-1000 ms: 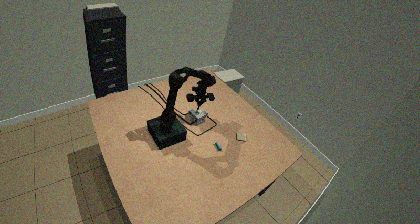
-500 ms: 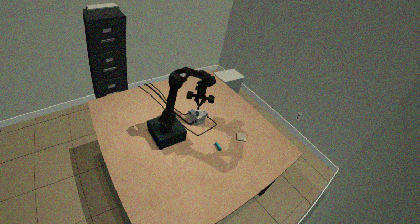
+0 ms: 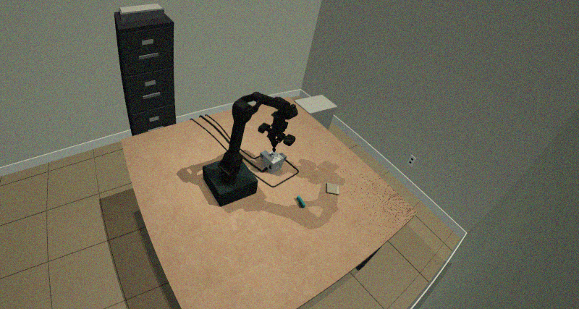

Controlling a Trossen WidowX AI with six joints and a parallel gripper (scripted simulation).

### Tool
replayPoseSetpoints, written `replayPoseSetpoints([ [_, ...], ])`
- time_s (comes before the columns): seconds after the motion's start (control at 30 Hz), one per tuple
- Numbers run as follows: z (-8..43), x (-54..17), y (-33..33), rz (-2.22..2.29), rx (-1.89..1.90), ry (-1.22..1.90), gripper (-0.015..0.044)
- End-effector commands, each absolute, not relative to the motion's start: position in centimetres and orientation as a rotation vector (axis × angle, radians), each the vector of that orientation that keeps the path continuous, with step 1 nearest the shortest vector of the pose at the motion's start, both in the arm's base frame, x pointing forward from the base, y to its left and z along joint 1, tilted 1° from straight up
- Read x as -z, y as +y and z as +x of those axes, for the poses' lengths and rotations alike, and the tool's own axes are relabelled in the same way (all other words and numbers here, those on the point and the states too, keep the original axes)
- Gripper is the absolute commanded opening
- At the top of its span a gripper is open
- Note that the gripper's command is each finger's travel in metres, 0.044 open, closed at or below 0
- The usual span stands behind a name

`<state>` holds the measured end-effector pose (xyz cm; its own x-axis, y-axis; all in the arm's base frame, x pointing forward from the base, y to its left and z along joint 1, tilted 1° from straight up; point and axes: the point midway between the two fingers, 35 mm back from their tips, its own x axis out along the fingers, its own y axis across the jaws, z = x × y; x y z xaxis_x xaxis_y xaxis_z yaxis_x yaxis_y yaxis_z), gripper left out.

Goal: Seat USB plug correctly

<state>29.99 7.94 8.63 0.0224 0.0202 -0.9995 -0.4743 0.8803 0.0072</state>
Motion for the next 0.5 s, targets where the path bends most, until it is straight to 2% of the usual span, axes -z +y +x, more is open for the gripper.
replayPoseSetpoints([
  [0.0,29.99,-8.6,7.94,-0.297,-0.321,1.523,0.0],
  [0.47,29.99,-8.6,7.94,-0.007,-0.038,1.548,0.0],
])
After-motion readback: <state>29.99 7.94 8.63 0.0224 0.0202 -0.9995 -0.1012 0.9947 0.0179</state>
